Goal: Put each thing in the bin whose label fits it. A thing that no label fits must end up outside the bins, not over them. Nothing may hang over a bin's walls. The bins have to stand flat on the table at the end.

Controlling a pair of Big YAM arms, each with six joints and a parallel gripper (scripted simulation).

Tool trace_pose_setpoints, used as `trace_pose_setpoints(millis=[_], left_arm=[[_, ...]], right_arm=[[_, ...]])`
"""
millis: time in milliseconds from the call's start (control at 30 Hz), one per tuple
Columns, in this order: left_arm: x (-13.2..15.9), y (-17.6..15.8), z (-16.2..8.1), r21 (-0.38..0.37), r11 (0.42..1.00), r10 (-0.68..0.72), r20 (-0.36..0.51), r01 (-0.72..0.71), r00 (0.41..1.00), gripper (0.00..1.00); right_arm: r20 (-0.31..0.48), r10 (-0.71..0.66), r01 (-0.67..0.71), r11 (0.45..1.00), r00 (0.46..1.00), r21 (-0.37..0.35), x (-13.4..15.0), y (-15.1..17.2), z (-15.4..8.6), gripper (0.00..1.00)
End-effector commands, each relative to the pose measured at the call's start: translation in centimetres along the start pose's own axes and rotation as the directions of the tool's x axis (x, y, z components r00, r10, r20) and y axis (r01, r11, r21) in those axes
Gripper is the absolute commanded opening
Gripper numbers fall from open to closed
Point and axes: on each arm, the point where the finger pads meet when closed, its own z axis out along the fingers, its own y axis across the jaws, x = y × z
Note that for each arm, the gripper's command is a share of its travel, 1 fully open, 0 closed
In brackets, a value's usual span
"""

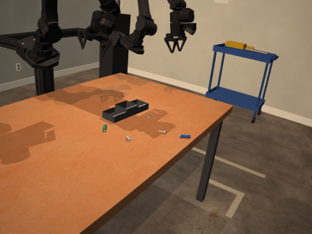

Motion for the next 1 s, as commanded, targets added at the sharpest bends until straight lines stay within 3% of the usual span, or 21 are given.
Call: trace_pose_setpoints(millis=[0,567,967], left_arm=[[2.1,1.3,-0.1,-0.014,1.0,-0.008,-0.035,0.007,0.999,1.0],[6.9,3.5,-0.4,-0.029,0.997,-0.072,-0.11,0.069,0.991,1.0],[8.6,4.0,-0.4,-0.033,0.995,-0.094,-0.133,0.091,0.987,1.0]], right_arm=[[-0.001,0.003,-0.003,1.0,1.0,-0.004,-0.1,0.1,-0.1,1.0],[-0.001,0.003,-0.003,1.0,1.0,-0.004,-0.1,0.1,-0.1,1.0],[-0.001,0.003,-0.003,1.0,1.0,-0.004,-0.1,0.1,-0.1,1.0]])
